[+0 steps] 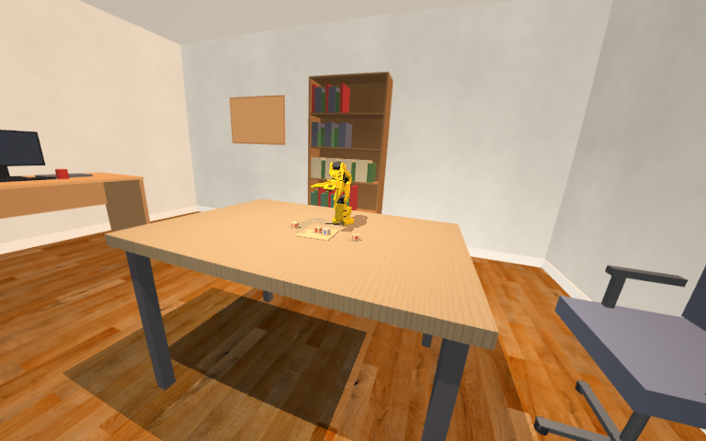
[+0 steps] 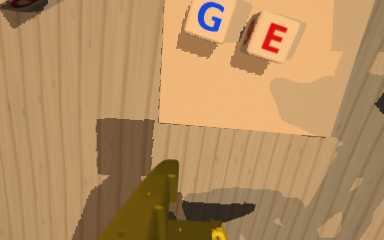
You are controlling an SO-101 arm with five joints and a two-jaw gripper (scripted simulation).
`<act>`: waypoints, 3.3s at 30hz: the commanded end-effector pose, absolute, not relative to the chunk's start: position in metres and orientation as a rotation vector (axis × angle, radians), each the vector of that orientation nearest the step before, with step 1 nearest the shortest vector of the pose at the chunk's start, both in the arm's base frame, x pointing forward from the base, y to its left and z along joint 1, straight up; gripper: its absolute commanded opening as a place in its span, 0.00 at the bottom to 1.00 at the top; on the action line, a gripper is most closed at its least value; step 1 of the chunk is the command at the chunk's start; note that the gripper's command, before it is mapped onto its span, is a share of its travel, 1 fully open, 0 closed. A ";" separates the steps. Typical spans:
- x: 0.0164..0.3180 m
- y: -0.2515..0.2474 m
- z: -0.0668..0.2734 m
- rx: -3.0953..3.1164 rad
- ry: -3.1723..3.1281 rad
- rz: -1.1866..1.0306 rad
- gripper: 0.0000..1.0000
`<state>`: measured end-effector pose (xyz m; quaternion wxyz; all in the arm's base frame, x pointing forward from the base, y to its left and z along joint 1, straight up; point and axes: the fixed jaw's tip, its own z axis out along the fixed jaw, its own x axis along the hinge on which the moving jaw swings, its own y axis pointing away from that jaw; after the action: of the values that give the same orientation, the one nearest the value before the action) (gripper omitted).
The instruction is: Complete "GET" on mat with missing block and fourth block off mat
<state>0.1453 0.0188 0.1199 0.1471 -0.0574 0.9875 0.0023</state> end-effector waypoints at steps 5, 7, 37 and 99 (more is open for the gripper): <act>0.174 0.055 0.133 -0.376 2.822 0.055 0.70; 0.180 0.068 0.130 -0.450 2.839 0.064 0.64; 0.184 0.156 0.088 -0.895 2.898 0.064 0.32; 0.195 0.036 0.093 -0.090 3.089 0.009 0.32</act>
<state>0.1855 0.0361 0.0736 -0.0377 -0.0356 0.9986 -0.0049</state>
